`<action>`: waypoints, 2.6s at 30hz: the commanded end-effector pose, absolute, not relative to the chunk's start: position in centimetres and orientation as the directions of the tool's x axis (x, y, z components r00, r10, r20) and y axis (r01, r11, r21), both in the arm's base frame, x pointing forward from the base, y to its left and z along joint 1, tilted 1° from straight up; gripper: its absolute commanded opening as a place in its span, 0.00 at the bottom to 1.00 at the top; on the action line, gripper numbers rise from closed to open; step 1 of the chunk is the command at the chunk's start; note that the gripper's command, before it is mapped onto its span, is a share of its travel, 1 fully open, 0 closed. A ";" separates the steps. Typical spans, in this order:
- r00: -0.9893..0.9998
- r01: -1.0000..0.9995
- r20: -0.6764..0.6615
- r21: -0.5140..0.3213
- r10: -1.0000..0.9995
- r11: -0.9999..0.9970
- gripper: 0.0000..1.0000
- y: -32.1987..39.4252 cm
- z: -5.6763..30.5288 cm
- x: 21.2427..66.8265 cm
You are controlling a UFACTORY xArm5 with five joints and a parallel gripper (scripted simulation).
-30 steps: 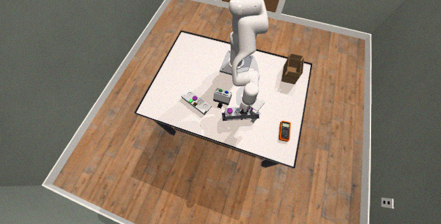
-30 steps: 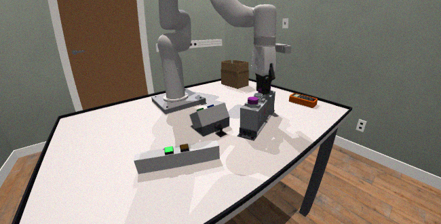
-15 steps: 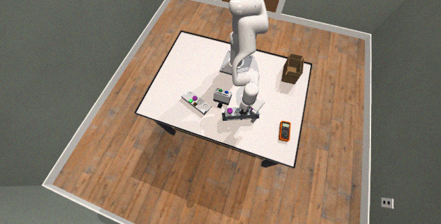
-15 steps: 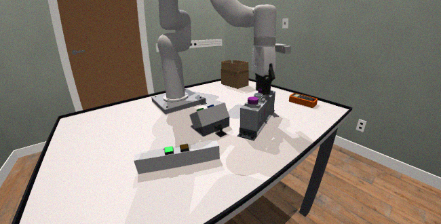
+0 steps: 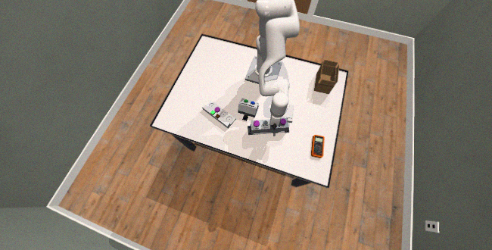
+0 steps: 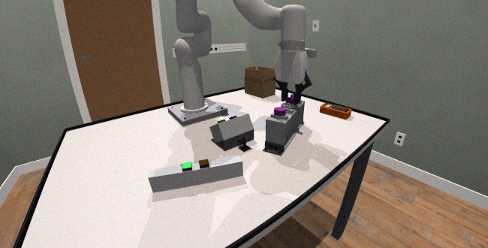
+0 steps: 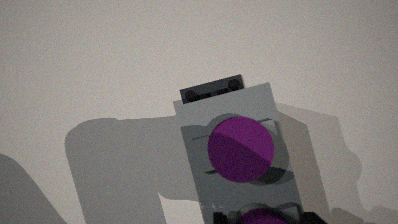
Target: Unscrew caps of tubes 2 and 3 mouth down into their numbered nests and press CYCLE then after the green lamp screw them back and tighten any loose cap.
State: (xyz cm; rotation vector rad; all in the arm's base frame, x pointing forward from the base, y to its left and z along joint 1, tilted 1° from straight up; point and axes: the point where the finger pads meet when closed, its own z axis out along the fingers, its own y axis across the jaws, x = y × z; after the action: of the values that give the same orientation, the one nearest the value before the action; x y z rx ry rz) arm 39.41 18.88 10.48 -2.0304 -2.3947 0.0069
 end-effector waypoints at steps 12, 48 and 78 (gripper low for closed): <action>-0.775 0.632 -0.007 -0.002 0.632 0.775 0.46 18.9 10.6 39.6; -0.865 0.501 -0.008 -0.004 0.501 0.865 0.00 18.9 10.6 39.6; 0.188 0.982 -0.005 0.006 0.982 -0.188 0.00 18.9 10.5 39.6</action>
State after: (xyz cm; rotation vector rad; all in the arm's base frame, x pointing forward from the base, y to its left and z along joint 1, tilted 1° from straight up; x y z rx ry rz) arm 39.43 18.90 10.41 -2.1652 -2.2753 0.0028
